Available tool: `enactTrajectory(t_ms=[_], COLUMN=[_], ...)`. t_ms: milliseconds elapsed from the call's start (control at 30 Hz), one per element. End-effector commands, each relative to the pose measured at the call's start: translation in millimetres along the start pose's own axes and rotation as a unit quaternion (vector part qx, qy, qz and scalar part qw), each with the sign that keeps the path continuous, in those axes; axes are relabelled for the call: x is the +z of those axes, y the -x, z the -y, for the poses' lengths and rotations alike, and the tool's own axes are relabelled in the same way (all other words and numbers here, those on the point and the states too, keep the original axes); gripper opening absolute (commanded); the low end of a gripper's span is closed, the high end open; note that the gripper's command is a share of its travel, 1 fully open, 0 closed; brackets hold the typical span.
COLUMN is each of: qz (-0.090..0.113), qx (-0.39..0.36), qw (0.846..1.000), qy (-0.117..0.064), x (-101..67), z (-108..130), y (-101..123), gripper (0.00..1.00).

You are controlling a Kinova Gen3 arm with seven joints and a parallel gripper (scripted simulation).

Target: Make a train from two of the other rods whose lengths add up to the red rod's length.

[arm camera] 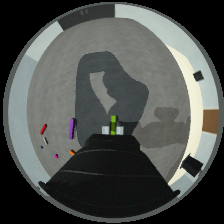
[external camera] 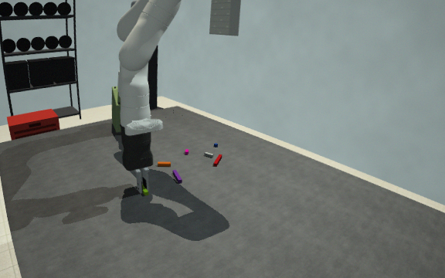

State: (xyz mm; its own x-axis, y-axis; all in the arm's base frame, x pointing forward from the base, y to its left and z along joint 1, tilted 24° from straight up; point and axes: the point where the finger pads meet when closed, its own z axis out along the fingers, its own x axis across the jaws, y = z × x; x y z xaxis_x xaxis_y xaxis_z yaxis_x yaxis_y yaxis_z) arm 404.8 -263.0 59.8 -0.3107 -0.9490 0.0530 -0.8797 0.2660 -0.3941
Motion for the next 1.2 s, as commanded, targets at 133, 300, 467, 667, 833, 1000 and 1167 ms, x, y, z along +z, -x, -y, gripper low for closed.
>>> enactTrajectory(t_ms=[133,300,467,667,833,1000,1167], qz=[0.000,0.000,0.000,0.000,0.000,0.000,0.000], qx=[0.000,0.000,0.000,0.000,0.000,0.000,0.000], qw=[1.000,1.000,1.000,1.000,1.000,1.000,1.000], qy=[-0.001,-0.001,-0.001,-0.001,-0.001,-0.001,-0.001], x=[-0.4,-0.4,-0.4,-0.4,-0.4,-3.6,-19.4], z=[0.4,0.4,0.4,0.4,0.4,0.4,0.4], y=[-0.1,-0.1,-0.1,-0.1,-0.1,-0.1,-0.1], gripper=[0.24,0.24,0.24,0.24,0.24,0.24,0.24])
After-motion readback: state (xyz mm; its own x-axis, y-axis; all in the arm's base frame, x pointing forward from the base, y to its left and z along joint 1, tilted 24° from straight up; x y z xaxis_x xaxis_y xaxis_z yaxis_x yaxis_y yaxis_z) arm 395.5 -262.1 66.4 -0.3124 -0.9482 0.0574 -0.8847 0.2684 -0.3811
